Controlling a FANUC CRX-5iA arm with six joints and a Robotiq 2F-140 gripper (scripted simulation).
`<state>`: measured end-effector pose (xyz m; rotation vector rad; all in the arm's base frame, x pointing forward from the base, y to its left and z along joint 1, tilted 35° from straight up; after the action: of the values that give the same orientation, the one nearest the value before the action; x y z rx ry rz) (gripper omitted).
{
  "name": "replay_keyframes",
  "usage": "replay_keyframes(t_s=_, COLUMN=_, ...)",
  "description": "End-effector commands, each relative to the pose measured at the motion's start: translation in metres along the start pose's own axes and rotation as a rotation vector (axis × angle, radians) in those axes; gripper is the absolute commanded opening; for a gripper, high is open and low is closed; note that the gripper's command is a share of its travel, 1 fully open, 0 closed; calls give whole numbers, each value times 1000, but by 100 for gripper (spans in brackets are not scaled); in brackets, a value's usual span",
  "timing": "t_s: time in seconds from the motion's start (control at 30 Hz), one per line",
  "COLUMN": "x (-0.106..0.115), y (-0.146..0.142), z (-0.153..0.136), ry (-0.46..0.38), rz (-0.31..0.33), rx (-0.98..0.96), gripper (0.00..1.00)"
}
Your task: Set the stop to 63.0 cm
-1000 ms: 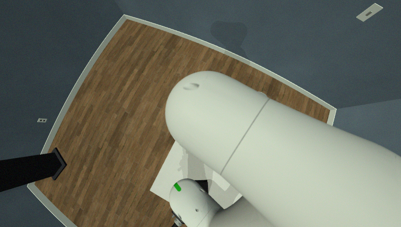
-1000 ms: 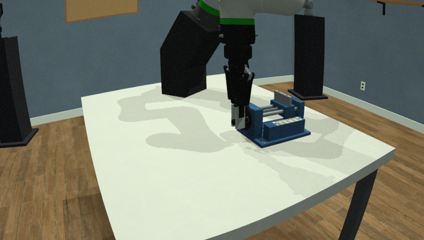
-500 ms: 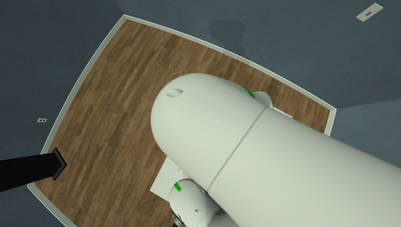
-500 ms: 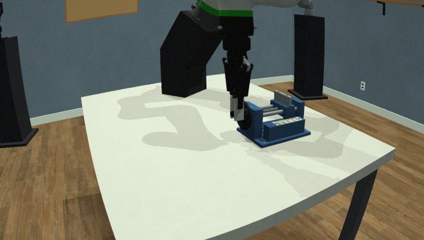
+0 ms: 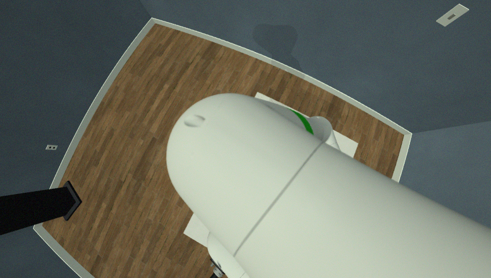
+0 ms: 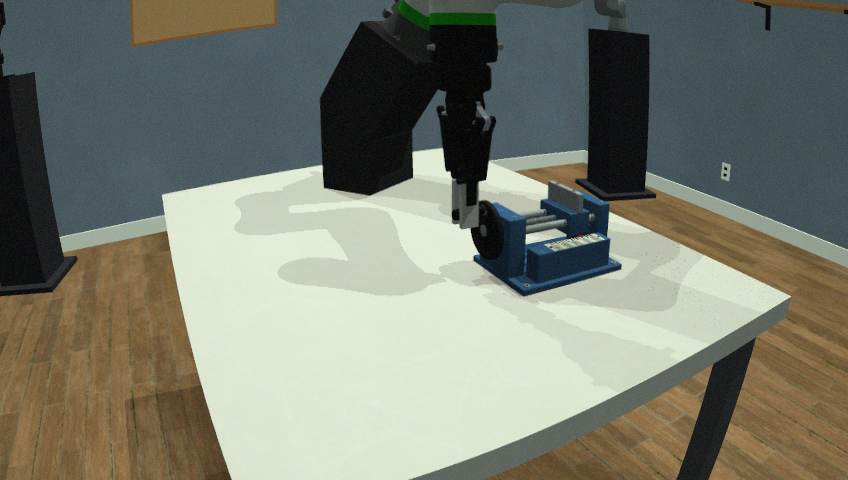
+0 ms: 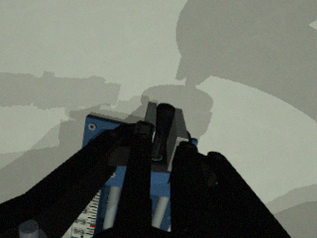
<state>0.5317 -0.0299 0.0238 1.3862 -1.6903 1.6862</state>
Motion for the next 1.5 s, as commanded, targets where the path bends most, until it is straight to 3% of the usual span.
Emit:
replay_keyframes(t_s=0.0, x=-2, y=11, z=-2, ry=0, rz=0, rx=0, gripper=4)
replay_keyframes(t_s=0.77, x=-38, y=28, z=-5, ry=0, rz=0, rx=0, gripper=4)
replay_keyframes(t_s=1.47, x=-62, y=0, z=0, ry=0, rz=0, rx=0, gripper=4)
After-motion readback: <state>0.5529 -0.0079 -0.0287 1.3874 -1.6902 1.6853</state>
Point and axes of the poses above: the point where the finger pads meet when closed, its own x axis back along the fingers, its own y axis across the jaws, z = x × y, the point moved 2 cm from there along x, back along the fingers, and after that the axes turned 11 degrees about x, right-handed, at the moved point
